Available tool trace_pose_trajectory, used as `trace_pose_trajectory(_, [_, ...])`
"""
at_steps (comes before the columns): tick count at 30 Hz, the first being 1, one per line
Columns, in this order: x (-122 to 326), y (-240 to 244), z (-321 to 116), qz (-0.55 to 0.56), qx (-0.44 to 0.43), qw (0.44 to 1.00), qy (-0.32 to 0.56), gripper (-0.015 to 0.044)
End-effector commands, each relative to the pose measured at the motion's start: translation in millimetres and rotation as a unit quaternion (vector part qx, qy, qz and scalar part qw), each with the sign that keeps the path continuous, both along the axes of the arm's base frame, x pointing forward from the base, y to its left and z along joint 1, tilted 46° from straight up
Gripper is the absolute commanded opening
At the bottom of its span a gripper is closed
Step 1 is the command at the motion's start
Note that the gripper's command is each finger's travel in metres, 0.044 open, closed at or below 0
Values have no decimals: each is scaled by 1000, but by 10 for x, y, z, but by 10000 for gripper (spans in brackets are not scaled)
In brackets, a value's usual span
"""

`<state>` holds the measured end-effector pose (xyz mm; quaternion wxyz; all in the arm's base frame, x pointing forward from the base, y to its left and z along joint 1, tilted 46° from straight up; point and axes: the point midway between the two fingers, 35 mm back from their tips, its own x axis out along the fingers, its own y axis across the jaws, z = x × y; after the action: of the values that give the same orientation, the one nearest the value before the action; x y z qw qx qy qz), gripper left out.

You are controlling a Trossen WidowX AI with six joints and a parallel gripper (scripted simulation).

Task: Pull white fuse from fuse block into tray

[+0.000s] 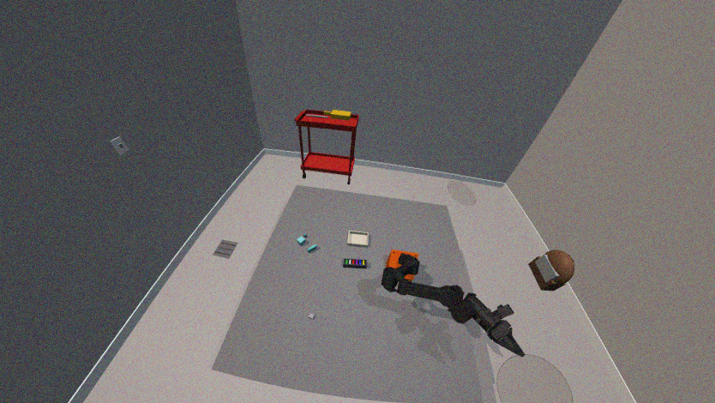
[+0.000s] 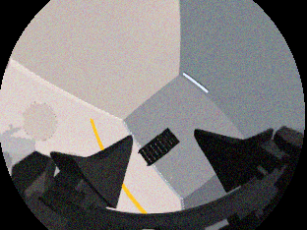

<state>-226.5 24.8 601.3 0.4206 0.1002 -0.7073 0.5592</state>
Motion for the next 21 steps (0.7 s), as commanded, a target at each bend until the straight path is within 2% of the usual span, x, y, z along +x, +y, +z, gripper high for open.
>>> trace_pose_trajectory(1, [-15,-17,-7,3,1,1000,-2,374])
trace_pose_trajectory(12, [-619,-1280,-506,206,81,968,-118,85])
trace_pose_trajectory(21, [-520,-2519,-1044,372,173,892,-193,74])
